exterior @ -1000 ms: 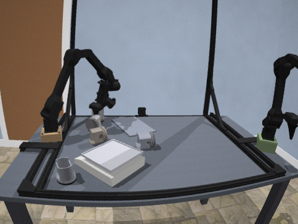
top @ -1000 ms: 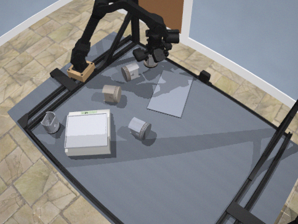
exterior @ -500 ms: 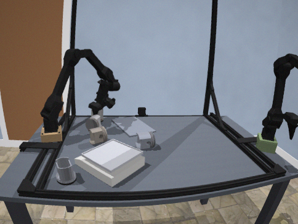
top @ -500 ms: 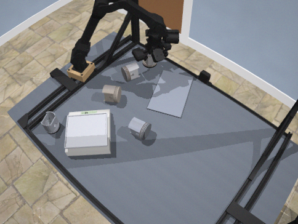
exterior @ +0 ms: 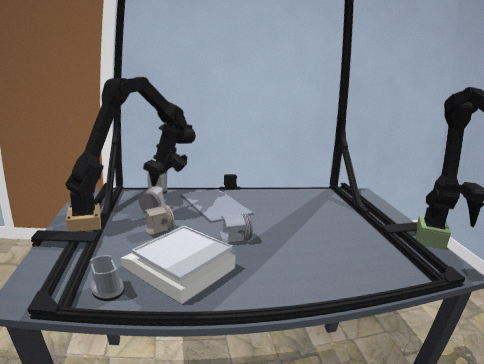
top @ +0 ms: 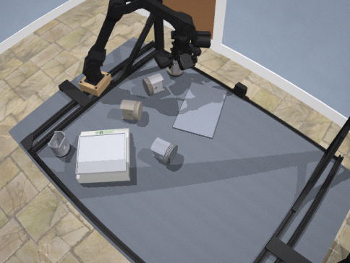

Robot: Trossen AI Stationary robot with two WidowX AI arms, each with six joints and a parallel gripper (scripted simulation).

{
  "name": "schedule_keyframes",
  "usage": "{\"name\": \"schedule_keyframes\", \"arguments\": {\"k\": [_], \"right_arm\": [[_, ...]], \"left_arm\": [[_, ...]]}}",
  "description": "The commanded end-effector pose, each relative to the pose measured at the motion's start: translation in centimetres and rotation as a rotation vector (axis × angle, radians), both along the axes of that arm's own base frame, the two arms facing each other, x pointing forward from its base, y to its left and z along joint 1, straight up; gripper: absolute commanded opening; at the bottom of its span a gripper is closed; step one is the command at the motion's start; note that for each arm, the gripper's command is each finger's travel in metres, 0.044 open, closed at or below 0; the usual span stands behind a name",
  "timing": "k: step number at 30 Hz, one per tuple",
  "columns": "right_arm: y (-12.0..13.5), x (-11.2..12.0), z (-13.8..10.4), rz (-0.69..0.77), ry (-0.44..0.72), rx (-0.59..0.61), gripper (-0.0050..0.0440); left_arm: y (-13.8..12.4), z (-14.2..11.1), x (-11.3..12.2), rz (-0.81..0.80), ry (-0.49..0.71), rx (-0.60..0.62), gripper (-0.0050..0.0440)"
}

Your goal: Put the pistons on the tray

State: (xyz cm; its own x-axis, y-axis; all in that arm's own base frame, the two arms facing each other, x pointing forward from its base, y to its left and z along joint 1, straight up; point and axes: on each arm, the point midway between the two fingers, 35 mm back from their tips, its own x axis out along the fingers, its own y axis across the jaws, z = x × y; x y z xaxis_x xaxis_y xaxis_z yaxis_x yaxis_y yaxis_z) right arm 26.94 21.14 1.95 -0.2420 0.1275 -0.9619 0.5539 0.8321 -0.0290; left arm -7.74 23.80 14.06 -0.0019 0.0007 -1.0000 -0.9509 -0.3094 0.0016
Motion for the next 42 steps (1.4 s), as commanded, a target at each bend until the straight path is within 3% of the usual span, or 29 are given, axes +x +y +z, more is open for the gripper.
{"name": "schedule_keyframes", "arguments": {"k": [1, 29, 42], "right_arm": [[0.2, 0.3, 1.3, -0.004, -0.018, 0.013, 0.0158], [0.2, 0.3, 5.7, -0.004, -0.019, 0.013, 0.0158], [-0.1, 0.5, 6.4, -0.019, -0.048, 0.010, 0.0158]], "left_arm": [[0.0, 0.0, 0.0, -0.001, -0.002, -0.001, 0.0440], [0.0, 0.0, 0.0, -0.001, -0.002, -0.001, 0.0440], [0.0, 0.0, 0.0, -0.001, -0.002, -0.001, 0.0440]]}}
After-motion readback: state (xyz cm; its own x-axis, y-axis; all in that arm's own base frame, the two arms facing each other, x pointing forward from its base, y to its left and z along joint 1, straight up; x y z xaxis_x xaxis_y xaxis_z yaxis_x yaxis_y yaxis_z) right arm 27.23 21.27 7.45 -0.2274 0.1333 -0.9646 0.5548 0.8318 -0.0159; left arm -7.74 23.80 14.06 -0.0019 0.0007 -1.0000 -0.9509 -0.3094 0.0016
